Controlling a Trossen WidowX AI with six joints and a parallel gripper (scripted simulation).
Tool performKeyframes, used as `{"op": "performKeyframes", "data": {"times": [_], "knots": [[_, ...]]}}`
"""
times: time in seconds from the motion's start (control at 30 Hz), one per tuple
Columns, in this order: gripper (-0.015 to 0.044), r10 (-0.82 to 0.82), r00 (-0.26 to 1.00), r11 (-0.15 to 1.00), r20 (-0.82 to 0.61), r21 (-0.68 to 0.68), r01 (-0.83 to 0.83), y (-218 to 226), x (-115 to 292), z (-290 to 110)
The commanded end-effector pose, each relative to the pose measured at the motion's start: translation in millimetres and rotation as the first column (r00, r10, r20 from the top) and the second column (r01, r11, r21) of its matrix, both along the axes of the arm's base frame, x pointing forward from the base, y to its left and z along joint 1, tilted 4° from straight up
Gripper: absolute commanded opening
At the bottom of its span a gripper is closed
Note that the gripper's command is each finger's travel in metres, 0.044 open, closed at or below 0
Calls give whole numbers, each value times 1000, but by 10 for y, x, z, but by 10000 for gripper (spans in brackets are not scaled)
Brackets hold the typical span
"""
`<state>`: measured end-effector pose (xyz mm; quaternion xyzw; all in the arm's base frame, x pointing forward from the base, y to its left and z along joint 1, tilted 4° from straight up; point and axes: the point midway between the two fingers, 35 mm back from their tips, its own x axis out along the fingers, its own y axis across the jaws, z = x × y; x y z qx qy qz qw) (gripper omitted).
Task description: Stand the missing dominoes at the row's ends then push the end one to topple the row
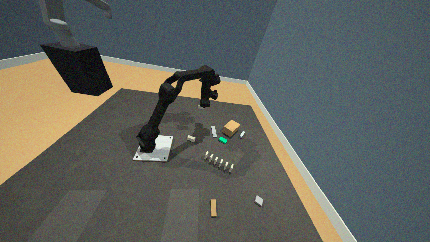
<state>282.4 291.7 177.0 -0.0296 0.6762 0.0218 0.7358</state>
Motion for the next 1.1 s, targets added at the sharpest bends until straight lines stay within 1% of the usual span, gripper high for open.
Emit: {"op": "performKeyframes", "data": {"times": [0.0, 0.47, 0.8, 1.07], "knots": [[28, 37, 998, 999, 52, -1, -37, 82, 65, -100], [28, 180, 934, 982, 309, 4, -191, 440, 327, -362], [28, 251, 842, 961, 477, -23, -274, 653, 435, -477], [28, 270, 755, 951, 597, -43, -306, 789, 487, -542]]}}
